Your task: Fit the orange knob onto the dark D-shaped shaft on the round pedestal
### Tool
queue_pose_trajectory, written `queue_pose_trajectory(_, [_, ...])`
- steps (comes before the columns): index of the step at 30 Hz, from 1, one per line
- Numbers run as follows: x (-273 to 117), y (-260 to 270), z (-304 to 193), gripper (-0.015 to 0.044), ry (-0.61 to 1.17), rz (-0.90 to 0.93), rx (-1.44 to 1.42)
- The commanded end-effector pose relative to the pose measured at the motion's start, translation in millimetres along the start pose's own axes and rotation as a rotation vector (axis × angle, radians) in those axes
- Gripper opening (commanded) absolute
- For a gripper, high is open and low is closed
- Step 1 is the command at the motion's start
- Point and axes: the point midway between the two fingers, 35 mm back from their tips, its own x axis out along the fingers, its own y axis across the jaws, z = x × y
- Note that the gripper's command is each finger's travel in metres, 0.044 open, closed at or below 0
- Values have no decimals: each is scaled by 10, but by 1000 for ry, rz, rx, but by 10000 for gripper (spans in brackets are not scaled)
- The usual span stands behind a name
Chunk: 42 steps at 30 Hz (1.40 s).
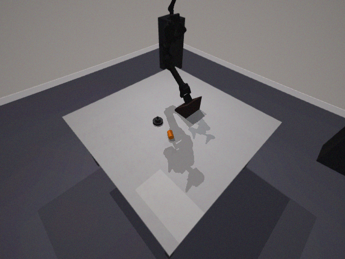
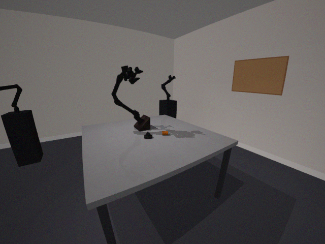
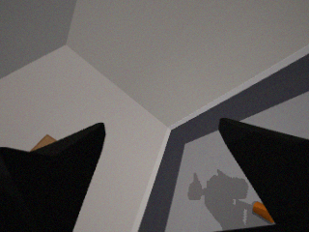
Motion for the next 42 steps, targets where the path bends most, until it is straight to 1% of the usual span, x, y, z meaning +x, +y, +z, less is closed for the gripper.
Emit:
queue_pose_trajectory(1, [556,19,-457,440,133,-100,-199])
queue_pose_trajectory(7, [1255,-198,-1004,440,326,-230,-426])
queue_pose_trajectory(9, [1581,-389,-1264,440,430,-292,-535])
queue_pose_trajectory(13, [2009,-754,-1674,440,603,-366,-674])
queue_pose_trajectory(19, [2499,-1508,-2388,440,931,-431,-849])
queue_pose_trajectory(23, [2630,-2022,-2872,440,1137,-453,-848])
queue_pose_trajectory(25, [2652,-2205,-3032,440,1220,-445,-874])
queue_pose_trajectory(30, [2613,-2869,-3621,440,1543,-349,-971])
queue_pose_trajectory(32, [2568,-3039,-3782,440,1632,-307,-986])
queue_pose_trajectory(40, [2563,-3070,-3812,440,1643,-302,-987])
queue_pose_trajectory(42, [2571,-3144,-3894,440,1643,-302,-987])
